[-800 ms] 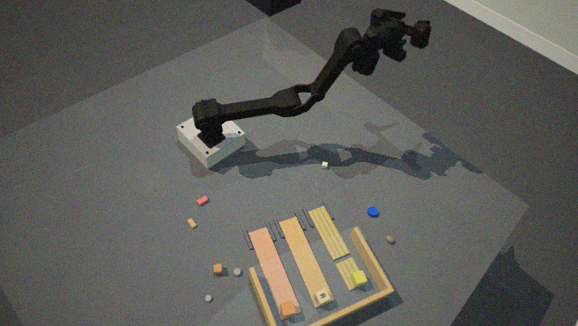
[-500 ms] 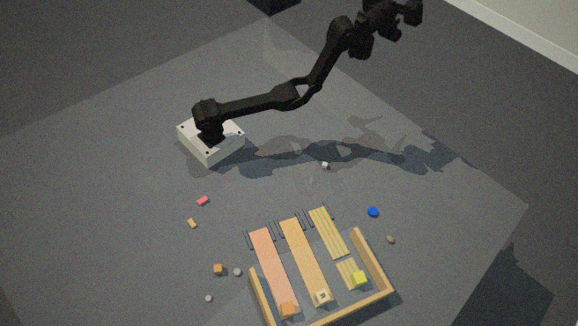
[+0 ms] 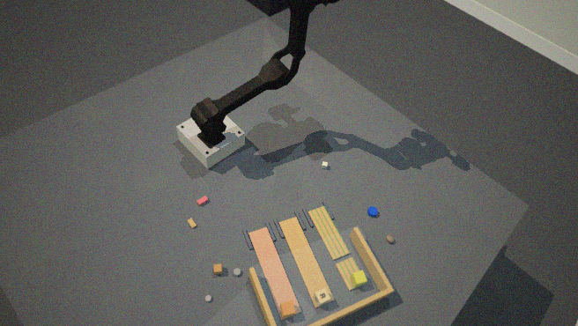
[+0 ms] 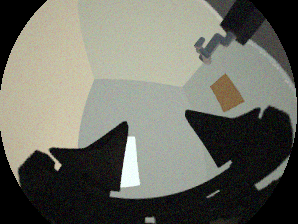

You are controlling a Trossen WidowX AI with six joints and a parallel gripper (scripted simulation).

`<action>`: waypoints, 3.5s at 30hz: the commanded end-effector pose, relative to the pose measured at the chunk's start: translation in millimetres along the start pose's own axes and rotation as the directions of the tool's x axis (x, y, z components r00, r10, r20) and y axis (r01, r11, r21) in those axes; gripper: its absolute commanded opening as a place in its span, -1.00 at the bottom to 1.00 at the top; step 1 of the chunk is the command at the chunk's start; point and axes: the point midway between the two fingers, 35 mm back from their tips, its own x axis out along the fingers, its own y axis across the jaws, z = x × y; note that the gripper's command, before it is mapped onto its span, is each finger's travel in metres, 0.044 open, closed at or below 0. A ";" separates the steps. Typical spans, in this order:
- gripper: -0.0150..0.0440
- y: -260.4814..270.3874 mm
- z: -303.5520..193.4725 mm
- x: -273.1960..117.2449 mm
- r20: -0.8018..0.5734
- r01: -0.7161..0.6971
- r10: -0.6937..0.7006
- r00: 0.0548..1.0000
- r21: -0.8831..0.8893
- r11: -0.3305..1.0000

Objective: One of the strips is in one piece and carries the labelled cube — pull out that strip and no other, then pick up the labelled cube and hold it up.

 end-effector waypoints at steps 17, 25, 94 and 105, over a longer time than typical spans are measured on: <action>0.86 -21.5 -299.4 -141.7 -0.753 0.047 0.170 0.636 0.257 0.965; 0.86 11.8 -347.4 -224.9 -0.852 0.114 0.328 0.408 0.404 0.907; 0.06 165.3 68.7 -657.9 0.673 0.730 0.307 -0.673 0.672 0.126; -0.49 174.2 123.4 -700.9 0.697 0.640 -0.187 -0.693 0.713 0.286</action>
